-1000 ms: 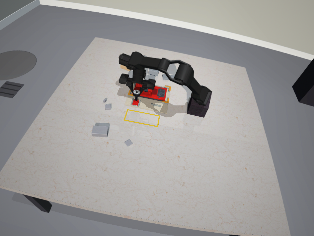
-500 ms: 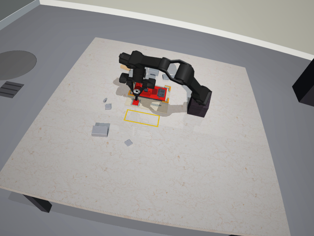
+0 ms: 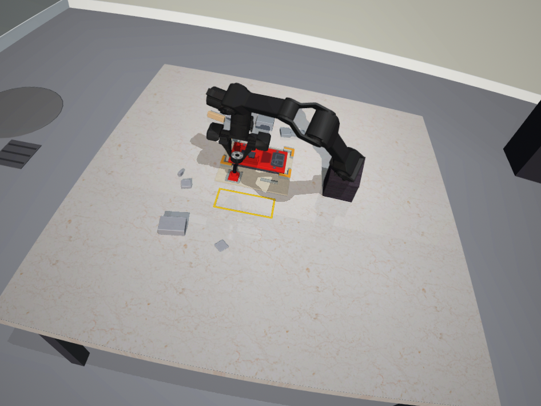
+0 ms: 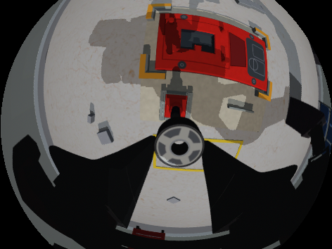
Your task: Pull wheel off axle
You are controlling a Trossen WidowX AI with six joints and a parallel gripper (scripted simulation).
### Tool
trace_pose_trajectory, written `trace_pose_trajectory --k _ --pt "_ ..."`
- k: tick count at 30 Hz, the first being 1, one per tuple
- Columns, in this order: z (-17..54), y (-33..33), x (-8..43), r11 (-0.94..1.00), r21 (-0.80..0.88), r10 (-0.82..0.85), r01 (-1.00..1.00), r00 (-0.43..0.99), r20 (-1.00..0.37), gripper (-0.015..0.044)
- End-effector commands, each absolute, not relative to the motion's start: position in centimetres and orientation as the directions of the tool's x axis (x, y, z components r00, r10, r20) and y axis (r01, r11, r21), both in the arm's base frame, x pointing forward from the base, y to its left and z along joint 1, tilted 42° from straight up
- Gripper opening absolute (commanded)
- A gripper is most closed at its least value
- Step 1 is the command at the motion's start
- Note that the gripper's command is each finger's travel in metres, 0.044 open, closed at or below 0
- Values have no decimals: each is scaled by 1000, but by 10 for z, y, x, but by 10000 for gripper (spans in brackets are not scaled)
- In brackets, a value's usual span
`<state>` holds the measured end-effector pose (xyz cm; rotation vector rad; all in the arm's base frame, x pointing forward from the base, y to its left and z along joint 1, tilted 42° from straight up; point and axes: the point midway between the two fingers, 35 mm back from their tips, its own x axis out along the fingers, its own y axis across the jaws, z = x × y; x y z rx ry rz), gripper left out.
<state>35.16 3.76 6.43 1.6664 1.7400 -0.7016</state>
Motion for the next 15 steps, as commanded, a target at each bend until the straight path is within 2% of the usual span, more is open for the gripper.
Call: trace_pose_trajectory --k 1,15 --pt "75 50 344 66 41 668 997 -14 -744 0" --pt "112 85 309 68 43 668 997 -14 -744 0"
